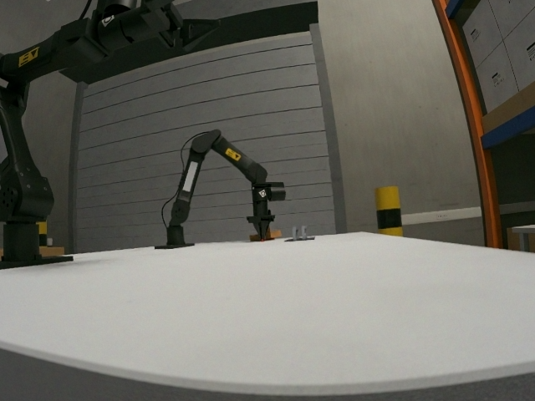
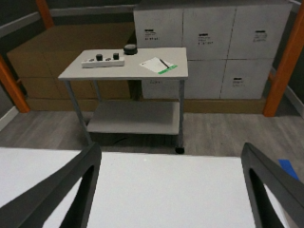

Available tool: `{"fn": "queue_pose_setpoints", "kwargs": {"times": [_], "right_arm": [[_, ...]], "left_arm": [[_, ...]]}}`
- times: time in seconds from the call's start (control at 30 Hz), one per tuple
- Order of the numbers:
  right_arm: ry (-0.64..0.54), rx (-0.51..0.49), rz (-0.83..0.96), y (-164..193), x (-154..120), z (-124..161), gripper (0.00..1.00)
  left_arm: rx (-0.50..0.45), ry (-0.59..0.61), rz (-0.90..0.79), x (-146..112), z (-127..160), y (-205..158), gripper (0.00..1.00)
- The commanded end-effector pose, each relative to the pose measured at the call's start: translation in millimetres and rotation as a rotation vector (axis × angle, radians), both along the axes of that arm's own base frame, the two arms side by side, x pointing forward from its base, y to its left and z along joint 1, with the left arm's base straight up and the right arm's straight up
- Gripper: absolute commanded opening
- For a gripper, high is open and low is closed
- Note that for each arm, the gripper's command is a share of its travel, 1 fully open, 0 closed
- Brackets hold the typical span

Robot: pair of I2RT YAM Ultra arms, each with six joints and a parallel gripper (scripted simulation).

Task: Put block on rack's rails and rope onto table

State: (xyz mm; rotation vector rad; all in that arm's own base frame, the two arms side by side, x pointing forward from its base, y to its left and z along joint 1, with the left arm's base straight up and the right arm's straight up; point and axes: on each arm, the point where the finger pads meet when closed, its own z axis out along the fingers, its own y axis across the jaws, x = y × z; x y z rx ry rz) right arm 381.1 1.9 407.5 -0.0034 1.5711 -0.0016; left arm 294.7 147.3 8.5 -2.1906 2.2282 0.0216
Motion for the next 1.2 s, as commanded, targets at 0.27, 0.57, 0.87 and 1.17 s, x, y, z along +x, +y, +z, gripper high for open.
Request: {"fn": "queue_pose_setpoints", "kwargs": {"times": [0.27,0.57,0.87,1.17], "right_arm": [[-0.019,-0.01,0.012,1.9,-7.0,7.9,1.0],[-0.019,-0.01,0.012,1.9,-7.0,7.9,1.0],[-0.019,-0.01,0.012,1.9,-7.0,7.9,1.0],[-0.019,-0.01,0.012,1.9,-7.0,7.9,1.0]], "left_arm": [[-0.014,-0.004,-0.002,-1.1,9.9,-28.1,0.09],[-0.013,-0.006,-0.004,-1.4,11.2,-38.6,0.09],[-0.012,-0.006,-0.007,-2.0,12.7,-53.5,0.09],[-0.012,-0.006,-0.007,-2.5,13.4,-64.6,0.09]]}}
